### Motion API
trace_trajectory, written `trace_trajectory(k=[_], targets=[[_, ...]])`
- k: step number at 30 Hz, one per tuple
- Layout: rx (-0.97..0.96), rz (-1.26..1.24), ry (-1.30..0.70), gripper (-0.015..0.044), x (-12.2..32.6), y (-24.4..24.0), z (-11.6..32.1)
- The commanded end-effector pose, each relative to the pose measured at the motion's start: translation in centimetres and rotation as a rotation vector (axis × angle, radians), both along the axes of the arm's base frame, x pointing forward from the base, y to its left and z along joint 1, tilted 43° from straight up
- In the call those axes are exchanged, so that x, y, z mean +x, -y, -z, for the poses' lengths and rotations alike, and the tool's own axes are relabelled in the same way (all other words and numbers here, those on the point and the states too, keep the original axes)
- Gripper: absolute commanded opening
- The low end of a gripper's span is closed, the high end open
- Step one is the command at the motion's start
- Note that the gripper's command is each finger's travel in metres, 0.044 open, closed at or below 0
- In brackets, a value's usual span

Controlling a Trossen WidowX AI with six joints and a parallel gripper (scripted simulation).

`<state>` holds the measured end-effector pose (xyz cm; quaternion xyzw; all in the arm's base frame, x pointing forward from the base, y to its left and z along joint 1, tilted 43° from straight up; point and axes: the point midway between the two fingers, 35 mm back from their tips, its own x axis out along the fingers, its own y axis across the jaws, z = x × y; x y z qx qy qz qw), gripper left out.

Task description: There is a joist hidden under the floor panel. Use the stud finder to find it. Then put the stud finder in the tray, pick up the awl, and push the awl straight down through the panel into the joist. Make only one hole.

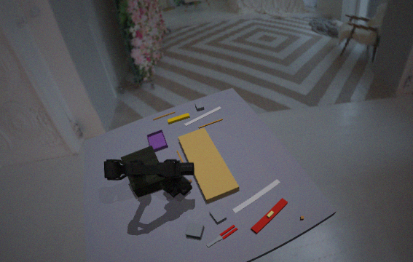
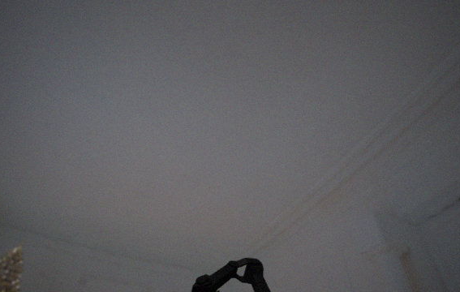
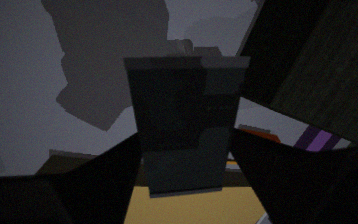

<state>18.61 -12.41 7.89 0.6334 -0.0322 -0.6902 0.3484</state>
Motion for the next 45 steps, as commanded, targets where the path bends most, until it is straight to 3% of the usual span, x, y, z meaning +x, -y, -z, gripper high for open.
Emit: trace_trajectory(k=[1, 45], targets=[[0.033, 0.003, -0.013, 0.0000, 0.14, 0.06, -0.09], [0.290, 0.072, -0.119, 0.0000, 0.49, 0.80, -0.42]])
